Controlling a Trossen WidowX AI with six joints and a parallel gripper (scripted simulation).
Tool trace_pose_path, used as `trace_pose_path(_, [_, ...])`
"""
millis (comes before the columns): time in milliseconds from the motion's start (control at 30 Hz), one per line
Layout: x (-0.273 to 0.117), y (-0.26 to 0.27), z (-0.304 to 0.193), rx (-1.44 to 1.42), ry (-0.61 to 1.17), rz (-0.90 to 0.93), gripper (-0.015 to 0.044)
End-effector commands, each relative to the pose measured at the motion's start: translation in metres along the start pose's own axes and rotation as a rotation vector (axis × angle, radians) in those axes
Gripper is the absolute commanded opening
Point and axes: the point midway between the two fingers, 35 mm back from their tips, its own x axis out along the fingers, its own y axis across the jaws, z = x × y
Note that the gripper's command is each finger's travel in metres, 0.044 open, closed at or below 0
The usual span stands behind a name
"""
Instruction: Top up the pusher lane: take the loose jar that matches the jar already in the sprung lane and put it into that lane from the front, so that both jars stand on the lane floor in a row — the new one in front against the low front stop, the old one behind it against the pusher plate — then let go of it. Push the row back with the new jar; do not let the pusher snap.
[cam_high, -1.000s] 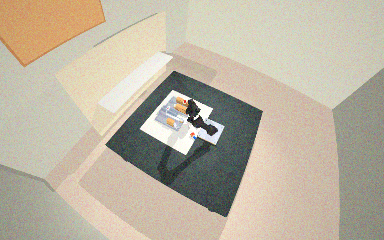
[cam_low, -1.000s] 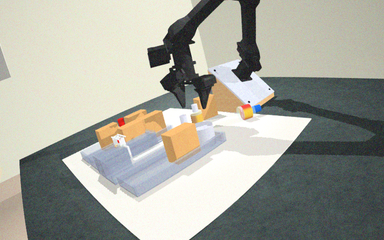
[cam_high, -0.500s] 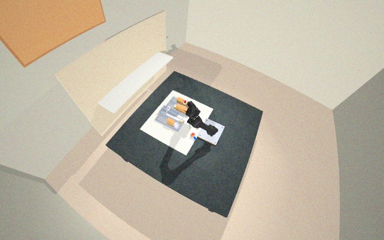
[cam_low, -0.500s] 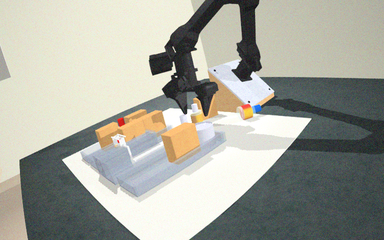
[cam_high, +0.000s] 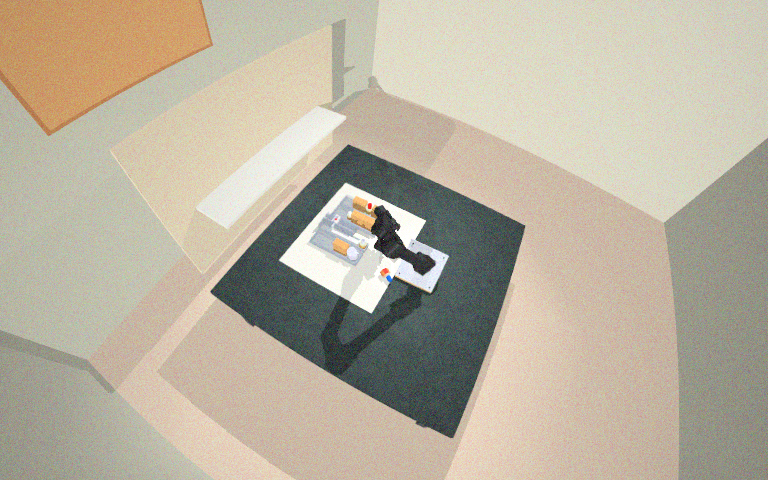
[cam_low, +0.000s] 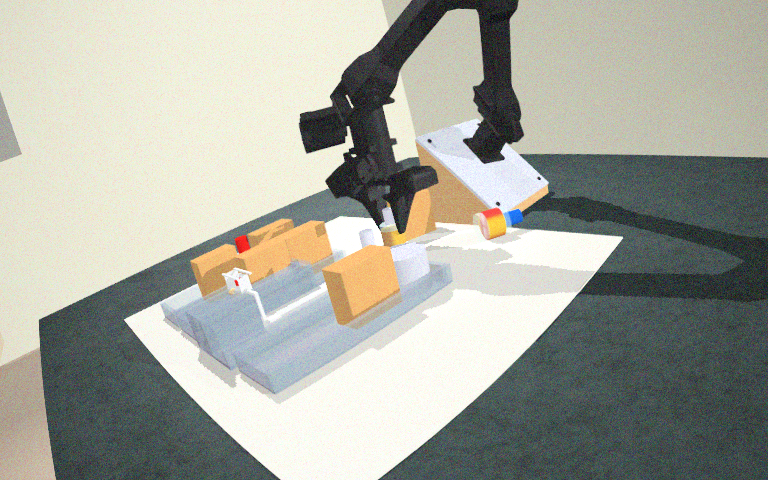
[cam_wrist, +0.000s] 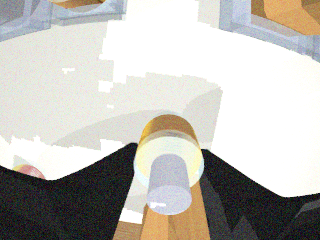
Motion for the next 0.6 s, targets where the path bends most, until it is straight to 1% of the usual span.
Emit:
trace_pose_path(0, [0.001, 0.000, 0.000, 0.005, 0.000, 0.002, 0.0118])
trace_pose_path(133, [-0.009, -0.002, 0.001, 0.005, -0.001, -0.001, 0.0013])
trace_pose_path(167, [-0.016, -0.003, 0.002, 0.006, -0.001, -0.003, 0.0000])
trace_pose_path(567, [-0.101, -0.010, -0.006, 0.006, 0.000, -0.004, 0.0000])
